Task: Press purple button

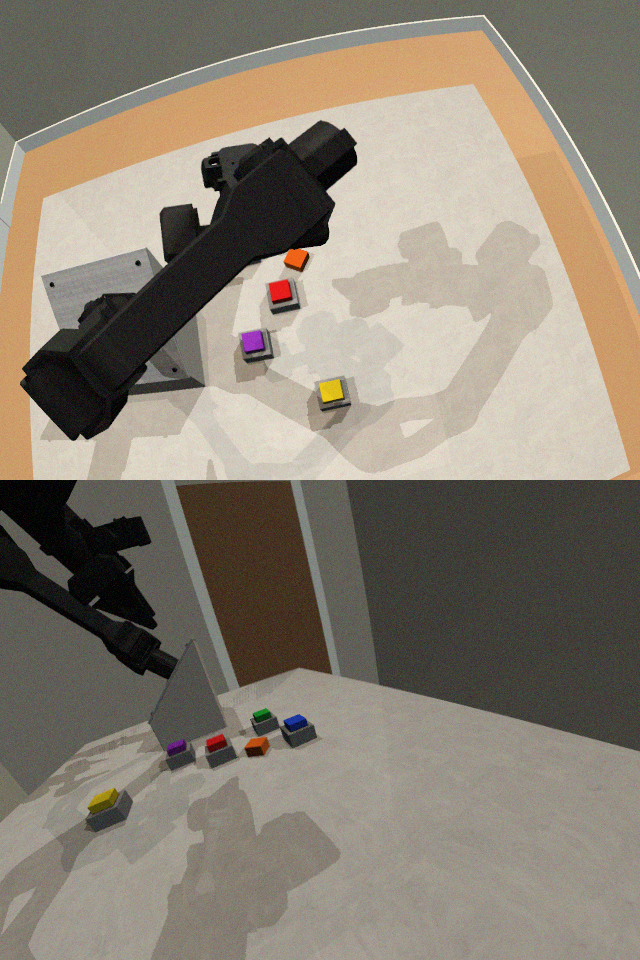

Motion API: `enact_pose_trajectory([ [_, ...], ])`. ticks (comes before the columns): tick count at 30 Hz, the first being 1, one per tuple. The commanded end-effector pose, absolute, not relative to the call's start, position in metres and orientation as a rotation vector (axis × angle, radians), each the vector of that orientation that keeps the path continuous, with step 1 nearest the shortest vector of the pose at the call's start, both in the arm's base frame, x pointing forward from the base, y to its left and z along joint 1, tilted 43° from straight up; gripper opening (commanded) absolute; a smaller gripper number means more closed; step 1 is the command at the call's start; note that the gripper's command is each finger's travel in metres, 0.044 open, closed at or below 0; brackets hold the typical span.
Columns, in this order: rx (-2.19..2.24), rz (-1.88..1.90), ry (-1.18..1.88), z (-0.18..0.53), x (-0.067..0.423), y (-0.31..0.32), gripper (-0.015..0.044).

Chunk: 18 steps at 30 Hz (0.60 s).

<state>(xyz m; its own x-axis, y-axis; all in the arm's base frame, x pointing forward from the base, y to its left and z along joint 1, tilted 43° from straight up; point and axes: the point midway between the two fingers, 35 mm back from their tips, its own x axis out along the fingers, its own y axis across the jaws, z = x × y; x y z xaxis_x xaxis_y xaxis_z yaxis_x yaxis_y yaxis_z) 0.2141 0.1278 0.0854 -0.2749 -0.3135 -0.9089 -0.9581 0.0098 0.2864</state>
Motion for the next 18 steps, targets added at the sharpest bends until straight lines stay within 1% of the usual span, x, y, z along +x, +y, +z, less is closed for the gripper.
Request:
enact_pose_trajectory([
  [1, -1.317, 1.262, 1.656, 0.084, 0.214, 0.126, 0.0400],
  [3, -1.286, 1.091, 1.703, 0.077, 0.213, 0.116, 0.0400],
  [8, -1.121, 0.458, 1.748, 0.052, 0.207, 0.075, 0.0400],
  [11, -0.989, 0.106, 1.685, 0.040, 0.200, 0.050, 0.0400],
  [15, -0.781, -0.311, 1.513, 0.027, 0.189, 0.017, 0.0400],
  [18, -0.695, -0.448, 1.426, 0.023, 0.183, 0.005, 0.0400],
])
